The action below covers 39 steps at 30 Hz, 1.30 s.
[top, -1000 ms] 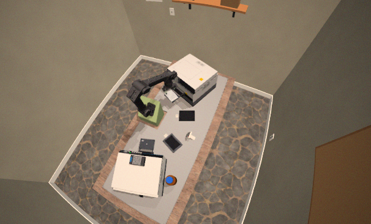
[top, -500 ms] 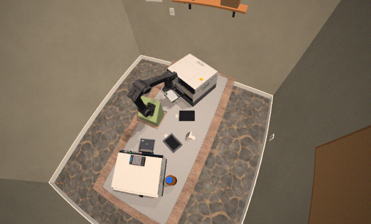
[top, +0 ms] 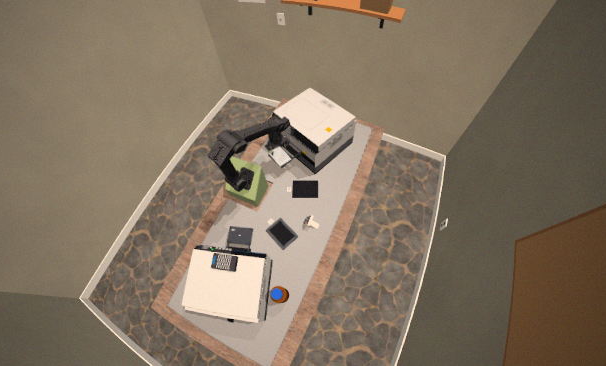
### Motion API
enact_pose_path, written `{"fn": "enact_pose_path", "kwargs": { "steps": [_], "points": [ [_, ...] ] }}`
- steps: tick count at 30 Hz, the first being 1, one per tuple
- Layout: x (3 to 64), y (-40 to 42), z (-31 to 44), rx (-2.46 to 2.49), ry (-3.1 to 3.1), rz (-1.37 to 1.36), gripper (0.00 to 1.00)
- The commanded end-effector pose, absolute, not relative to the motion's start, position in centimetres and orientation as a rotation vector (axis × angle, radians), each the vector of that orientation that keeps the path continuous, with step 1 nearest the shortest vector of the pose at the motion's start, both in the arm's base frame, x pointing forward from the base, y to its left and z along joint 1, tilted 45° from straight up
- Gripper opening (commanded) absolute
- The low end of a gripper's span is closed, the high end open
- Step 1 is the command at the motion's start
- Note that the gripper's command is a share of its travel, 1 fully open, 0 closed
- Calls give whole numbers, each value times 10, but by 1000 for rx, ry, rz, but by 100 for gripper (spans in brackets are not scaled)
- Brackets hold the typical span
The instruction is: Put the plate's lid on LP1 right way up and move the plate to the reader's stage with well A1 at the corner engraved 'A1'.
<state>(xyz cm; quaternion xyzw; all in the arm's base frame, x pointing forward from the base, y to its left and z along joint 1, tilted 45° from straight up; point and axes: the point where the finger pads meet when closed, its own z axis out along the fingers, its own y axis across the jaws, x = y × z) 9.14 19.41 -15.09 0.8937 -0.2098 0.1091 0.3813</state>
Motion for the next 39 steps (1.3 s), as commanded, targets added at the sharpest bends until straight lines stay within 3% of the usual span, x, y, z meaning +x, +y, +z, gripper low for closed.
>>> {"fn": "enact_pose_path", "kwargs": {
  "steps": [1, 39],
  "points": [
    [101, 219, -158, 2336, -558, 277, 100],
    [99, 207, -172, 2333, -539, 279, 100]
  ]
}}
